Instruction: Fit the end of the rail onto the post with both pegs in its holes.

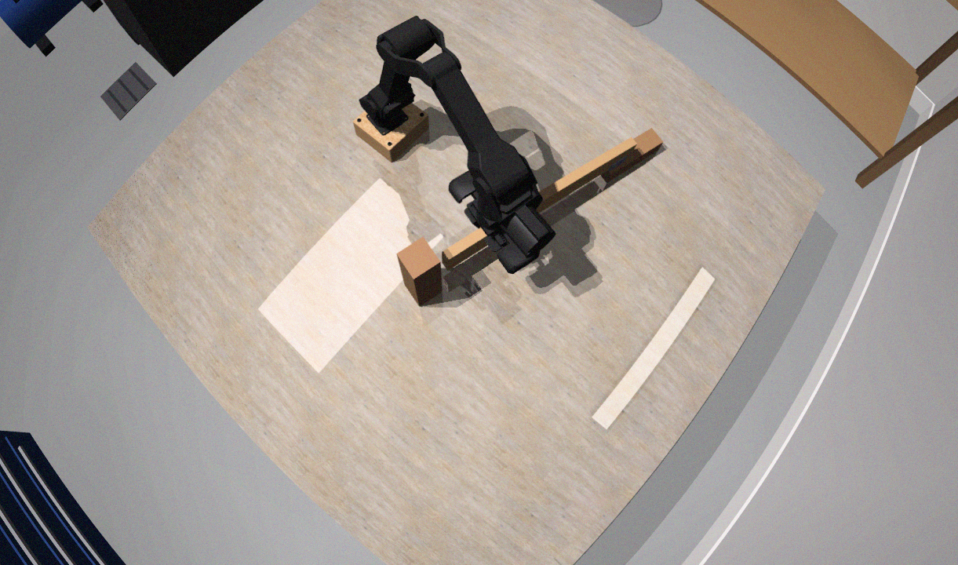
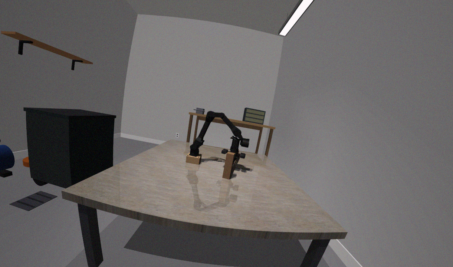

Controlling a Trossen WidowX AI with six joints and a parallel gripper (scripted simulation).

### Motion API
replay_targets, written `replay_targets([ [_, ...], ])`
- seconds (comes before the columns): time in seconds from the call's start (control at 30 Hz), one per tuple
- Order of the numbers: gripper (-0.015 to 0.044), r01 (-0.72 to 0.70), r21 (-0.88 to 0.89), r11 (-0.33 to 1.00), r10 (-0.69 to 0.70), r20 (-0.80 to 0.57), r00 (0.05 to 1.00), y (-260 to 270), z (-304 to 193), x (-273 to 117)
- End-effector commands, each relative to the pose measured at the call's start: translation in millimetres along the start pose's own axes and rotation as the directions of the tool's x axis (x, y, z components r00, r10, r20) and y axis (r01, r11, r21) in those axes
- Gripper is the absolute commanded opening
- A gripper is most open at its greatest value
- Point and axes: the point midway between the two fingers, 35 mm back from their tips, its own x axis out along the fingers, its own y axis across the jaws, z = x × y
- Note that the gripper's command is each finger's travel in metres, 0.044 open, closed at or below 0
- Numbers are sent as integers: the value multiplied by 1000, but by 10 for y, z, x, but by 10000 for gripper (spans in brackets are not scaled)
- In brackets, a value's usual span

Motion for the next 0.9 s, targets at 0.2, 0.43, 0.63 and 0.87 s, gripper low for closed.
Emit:
replay_targets([
  [0.2,0,1,-3,1000,-1,0,1000,-2,-33,-18],
  [0.43,0,1,-3,1000,-1,0,1000,-3,-55,-18],
  [0.63,0,1,-3,1000,-1,0,1000,-3,-74,-15],
  [0.87,0,1,-3,1000,-1,-1,1000,-4,-96,-7],
])
